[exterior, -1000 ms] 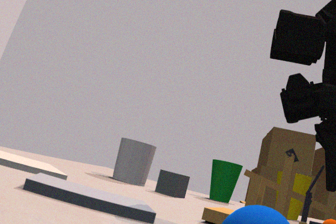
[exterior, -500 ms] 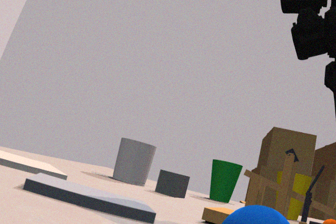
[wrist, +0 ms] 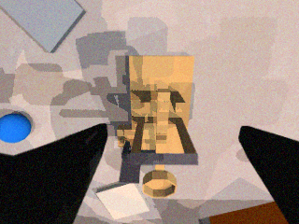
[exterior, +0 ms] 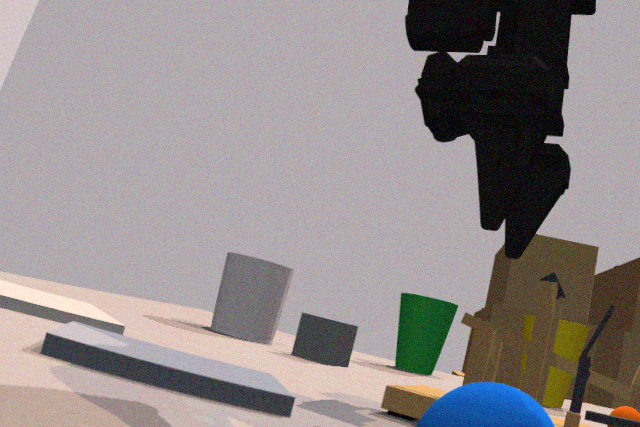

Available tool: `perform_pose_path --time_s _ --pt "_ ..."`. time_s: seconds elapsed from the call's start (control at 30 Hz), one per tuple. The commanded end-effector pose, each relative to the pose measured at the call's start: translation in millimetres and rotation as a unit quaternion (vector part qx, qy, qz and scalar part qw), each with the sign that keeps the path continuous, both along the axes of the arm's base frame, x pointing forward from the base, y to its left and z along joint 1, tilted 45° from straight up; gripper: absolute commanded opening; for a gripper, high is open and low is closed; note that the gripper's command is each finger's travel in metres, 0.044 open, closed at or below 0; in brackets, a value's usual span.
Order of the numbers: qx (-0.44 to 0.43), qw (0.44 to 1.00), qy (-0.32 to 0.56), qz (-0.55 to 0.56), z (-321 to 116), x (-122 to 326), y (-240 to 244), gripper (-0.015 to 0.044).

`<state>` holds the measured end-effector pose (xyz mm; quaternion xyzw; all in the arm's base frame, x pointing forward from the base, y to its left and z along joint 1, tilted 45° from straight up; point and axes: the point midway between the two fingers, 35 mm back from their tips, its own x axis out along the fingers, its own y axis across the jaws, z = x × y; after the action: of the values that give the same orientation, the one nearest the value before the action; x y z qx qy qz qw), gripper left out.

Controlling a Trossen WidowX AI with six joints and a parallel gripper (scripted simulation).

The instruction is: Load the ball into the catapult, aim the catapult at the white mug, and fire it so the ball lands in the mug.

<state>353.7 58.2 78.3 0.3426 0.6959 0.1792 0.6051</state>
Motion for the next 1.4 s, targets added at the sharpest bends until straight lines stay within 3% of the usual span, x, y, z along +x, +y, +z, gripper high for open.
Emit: perform_pose_path --time_s 0.0,1.37 --pt "0.003 1.0 -0.002 0.0 -14.6 3.8 16.5 0.044" --pt "0.005 1.0 -0.002 0.0 -68.2 0.1 70.4 0.044"
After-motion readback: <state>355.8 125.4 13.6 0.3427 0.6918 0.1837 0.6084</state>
